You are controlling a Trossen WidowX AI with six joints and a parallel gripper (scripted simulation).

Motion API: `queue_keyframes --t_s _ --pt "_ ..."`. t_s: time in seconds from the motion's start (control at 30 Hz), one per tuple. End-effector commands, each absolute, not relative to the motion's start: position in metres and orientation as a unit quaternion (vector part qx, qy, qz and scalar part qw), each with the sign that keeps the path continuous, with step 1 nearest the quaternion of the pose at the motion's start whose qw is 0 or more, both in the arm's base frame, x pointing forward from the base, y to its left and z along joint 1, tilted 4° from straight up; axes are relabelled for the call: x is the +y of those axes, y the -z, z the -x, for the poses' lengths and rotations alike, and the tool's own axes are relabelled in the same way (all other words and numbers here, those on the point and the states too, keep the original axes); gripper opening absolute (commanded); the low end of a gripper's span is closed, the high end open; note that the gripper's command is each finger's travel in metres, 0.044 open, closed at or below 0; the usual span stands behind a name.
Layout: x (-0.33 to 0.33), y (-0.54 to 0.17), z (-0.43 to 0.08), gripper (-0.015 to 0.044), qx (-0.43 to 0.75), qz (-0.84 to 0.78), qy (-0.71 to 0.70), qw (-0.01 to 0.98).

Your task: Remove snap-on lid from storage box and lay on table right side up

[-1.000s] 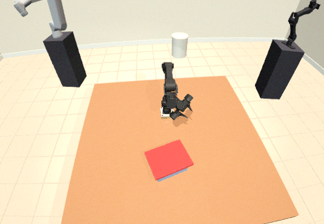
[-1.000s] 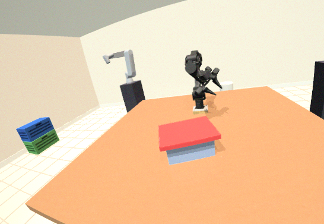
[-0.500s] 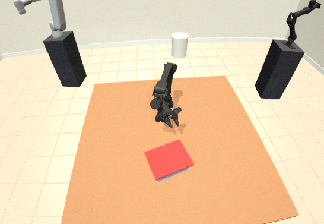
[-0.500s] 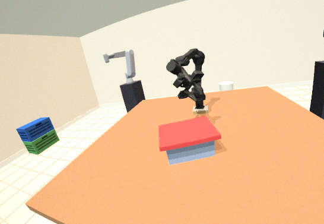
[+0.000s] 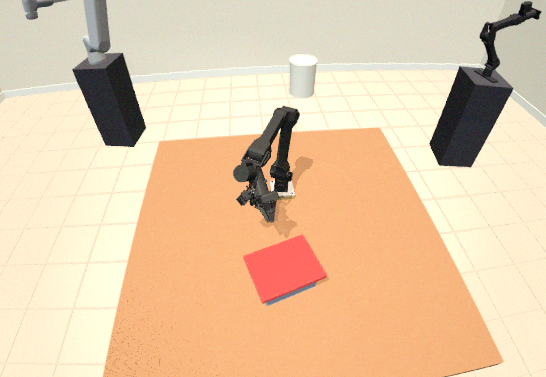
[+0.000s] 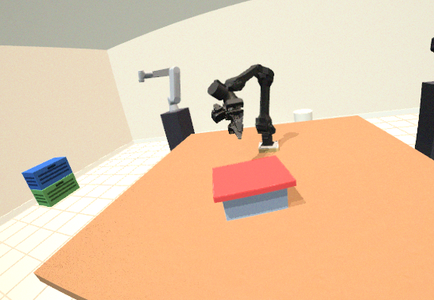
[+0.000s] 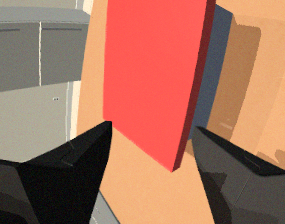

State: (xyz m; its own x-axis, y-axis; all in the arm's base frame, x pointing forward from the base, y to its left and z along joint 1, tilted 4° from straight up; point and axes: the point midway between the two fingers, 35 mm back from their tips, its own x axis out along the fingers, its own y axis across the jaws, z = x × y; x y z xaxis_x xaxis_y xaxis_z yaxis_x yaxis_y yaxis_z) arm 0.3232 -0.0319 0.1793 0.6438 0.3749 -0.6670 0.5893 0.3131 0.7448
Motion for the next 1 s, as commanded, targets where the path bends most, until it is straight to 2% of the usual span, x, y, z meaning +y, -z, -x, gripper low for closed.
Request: queue_keyframes --t_s 0.0,0.17,0.33,0.97 --pt "-0.036 -0.178 -0.325 0.0235 0.411 -0.588 0.087 0.691" --pt "-0.036 -0.176 -0.325 0.0235 0.411 -0.588 0.087 0.691" --pt "-0.036 -0.126 -0.323 0.0235 0.411 -0.588 0.087 0.691" --pt "-0.030 -0.113 -0.335 0.0235 0.411 -0.588 0.087 0.691"
